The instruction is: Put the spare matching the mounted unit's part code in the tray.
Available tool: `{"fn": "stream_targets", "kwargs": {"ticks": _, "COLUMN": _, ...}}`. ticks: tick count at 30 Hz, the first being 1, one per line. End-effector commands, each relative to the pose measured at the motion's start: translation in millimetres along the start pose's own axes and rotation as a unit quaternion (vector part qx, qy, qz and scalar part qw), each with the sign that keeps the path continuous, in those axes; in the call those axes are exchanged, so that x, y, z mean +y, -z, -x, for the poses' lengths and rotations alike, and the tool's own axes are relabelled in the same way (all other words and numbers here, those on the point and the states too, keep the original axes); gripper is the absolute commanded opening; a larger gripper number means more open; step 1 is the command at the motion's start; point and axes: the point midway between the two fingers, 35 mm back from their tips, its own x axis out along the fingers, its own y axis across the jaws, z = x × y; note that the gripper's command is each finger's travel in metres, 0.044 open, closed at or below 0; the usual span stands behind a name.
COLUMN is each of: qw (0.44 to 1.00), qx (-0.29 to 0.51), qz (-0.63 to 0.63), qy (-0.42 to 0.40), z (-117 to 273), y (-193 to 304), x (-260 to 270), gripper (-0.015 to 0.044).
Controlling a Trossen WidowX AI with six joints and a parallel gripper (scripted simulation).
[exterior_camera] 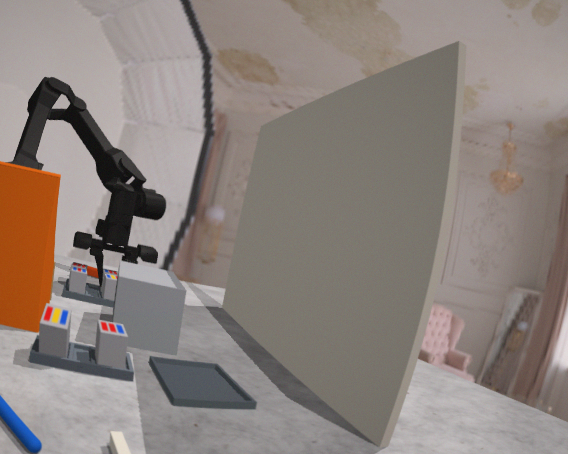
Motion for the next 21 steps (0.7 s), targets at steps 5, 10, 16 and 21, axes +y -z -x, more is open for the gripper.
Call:
{"fn": "stream_targets", "kwargs": {"ticks": 5, "qw": 1.0, "qx": 0.004, "qz": -0.001, "qy": -0.002, "z": 27, "y": 1, "x": -3, "gripper": 0.0}}
{"fn": "stream_targets", "kwargs": {"ticks": 10, "qw": 1.0, "qx": 0.005, "qz": -0.002, "qy": -0.002, "z": 57, "y": 2, "x": -3, "gripper": 0.0}}
{"fn": "stream_targets", "kwargs": {"ticks": 16, "qw": 1.0, "qx": 0.004, "qz": -0.003, "qy": -0.002, "z": 79, "y": 1, "x": 0, "gripper": 0.0}}
{"fn": "stream_targets", "kwargs": {"ticks": 21, "qw": 1.0, "qx": 0.007, "qz": -0.006, "qy": -0.002, "z": 83, "y": 3, "x": -2, "gripper": 0.0}}
